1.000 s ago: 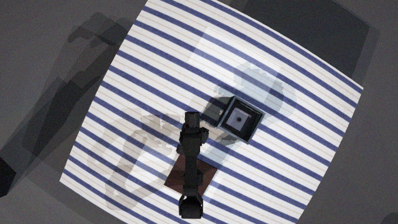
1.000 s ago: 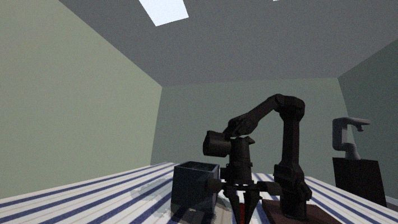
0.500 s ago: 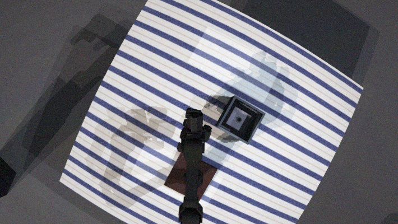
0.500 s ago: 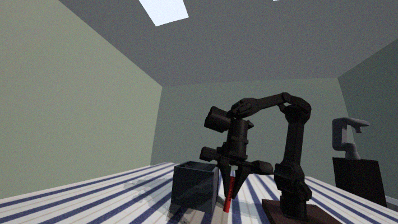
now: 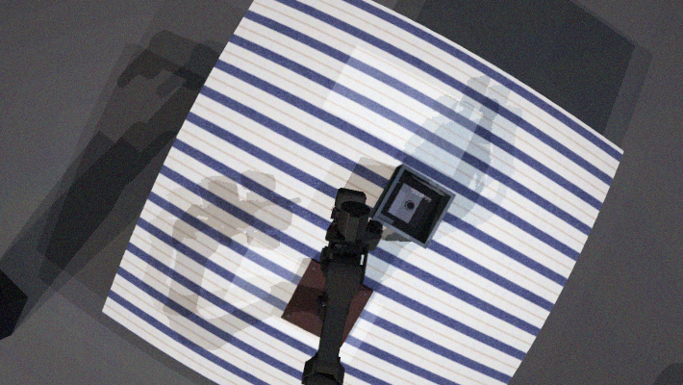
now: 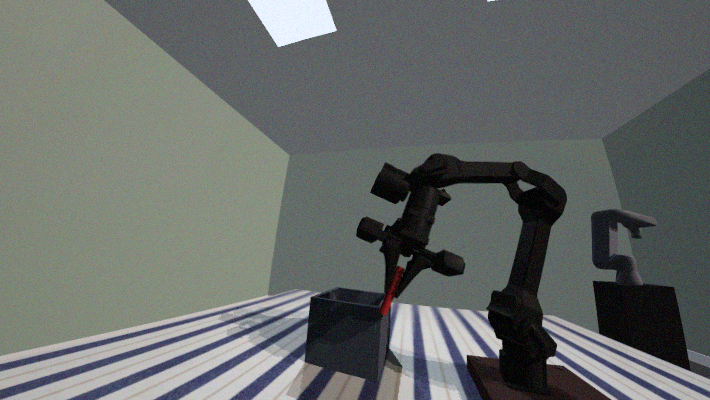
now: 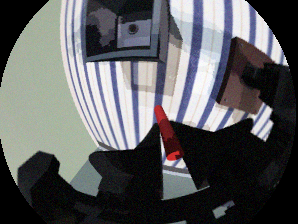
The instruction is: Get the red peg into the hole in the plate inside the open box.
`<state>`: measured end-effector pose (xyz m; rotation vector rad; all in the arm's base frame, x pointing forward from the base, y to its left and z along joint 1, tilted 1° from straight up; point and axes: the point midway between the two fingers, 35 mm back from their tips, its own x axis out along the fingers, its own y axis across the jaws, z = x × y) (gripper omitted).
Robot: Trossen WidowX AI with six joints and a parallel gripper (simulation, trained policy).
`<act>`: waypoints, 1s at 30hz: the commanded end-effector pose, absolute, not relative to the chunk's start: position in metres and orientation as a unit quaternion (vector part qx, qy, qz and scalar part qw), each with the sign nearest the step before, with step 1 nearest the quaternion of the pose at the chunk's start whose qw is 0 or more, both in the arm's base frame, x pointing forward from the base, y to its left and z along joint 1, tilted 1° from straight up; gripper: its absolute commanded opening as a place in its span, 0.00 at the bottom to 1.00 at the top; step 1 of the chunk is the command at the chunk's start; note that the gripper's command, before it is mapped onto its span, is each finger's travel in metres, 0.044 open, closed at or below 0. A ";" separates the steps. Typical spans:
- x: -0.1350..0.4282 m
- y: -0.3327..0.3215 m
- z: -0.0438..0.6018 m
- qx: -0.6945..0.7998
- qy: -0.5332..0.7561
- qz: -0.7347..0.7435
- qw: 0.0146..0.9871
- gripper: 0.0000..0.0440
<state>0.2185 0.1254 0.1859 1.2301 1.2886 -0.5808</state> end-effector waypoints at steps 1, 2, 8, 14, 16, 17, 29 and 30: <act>0.225 0.113 0.195 0.528 0.538 -0.255 0.605 0.00; 0.227 0.109 0.196 0.528 0.534 -0.258 0.608 0.00; 0.236 0.087 0.201 0.525 0.515 -0.280 0.616 0.00; 0.244 0.068 0.201 0.521 0.506 -0.305 0.616 0.00; 0.247 0.062 0.200 0.520 0.504 -0.312 0.615 0.00; 0.249 0.059 0.200 0.519 0.503 -0.315 0.615 0.00; 0.267 0.029 0.194 0.514 0.502 -0.347 0.602 0.00; 0.269 0.027 0.193 0.514 0.503 -0.349 0.601 0.00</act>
